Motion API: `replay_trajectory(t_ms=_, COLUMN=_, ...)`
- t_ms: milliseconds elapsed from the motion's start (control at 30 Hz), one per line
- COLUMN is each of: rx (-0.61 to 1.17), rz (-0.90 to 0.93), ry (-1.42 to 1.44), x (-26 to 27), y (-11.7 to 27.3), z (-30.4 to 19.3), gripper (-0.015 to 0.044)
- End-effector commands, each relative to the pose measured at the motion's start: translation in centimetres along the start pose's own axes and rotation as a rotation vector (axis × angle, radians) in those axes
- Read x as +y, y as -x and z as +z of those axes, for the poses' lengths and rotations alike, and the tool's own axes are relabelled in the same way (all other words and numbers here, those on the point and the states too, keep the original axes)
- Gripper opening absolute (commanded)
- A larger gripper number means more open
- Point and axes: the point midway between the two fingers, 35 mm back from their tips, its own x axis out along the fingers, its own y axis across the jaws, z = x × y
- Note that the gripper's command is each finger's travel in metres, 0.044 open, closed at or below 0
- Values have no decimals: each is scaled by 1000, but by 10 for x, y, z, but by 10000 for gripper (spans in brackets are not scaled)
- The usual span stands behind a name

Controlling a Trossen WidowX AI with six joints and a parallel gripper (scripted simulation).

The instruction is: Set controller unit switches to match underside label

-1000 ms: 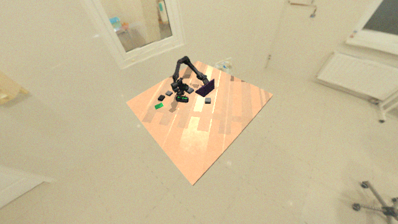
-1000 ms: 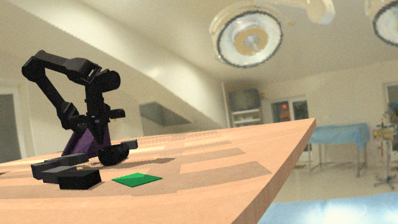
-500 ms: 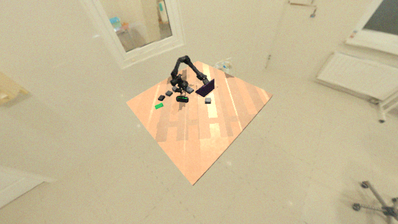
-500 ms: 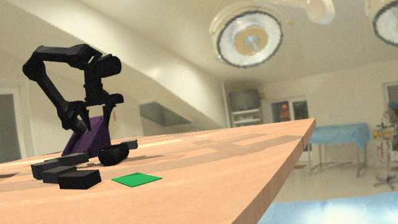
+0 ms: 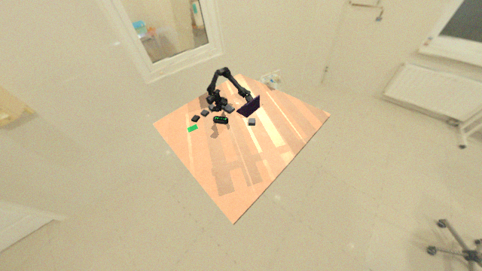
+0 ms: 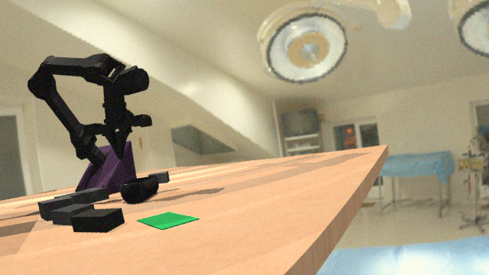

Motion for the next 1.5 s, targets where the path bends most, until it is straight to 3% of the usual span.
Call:
replay_trajectory(t_ms=0, rx=-5, rz=-4, ry=-6, x=0, y=1, z=0, gripper=0)
replay_trajectory(t_ms=33, rx=-5, rz=-4, ry=-6, x=0, y=1, z=0, gripper=0)
replay_trajectory(t_ms=600, rx=0, rz=0, ry=0, x=0, y=0, z=0, gripper=440)
replay_trajectory(t_ms=667, rx=0, rz=0, ry=0, x=0, y=0, z=0, gripper=440)
replay_trajectory(t_ms=933, rx=-3, rz=0, ry=1, x=0, y=77, z=0, gripper=230)
replay_trajectory(t_ms=1233, rx=-3, rz=0, ry=1, x=1, y=80, z=1, gripper=0)
replay_trajectory(t_ms=1467, rx=-3, rz=0, ry=1, x=1, y=80, z=1, gripper=0)
